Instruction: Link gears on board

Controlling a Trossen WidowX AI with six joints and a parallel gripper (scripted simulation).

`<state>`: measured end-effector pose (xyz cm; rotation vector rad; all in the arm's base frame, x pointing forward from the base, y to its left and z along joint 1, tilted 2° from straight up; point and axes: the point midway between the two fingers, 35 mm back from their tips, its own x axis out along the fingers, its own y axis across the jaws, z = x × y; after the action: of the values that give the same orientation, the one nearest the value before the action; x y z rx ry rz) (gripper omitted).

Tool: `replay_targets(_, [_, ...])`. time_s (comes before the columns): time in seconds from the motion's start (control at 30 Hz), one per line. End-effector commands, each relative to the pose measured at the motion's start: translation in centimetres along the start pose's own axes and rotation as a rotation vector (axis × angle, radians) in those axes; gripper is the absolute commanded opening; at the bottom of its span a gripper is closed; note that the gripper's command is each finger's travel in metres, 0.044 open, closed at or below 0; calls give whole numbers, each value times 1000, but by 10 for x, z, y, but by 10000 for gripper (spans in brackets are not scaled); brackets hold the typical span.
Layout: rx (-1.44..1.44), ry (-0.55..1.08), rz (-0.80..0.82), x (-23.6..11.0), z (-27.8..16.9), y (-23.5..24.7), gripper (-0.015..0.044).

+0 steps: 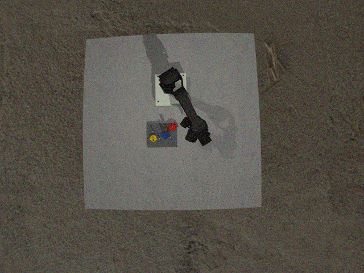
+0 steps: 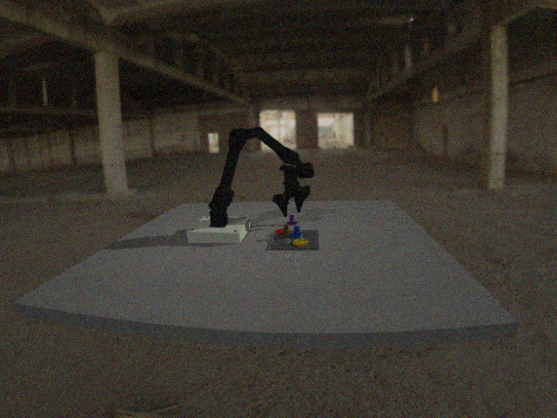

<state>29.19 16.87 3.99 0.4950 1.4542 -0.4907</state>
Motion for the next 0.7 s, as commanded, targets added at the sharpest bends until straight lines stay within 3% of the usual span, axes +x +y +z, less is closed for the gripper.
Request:
replay_targets(0.0, [0, 7, -7, 8, -1, -2, 440])
replay_targets(0.33, [0, 7, -7, 15, -1, -3, 440])
replay_targets(0.67, [0, 7, -7, 15, -1, -3, 177])
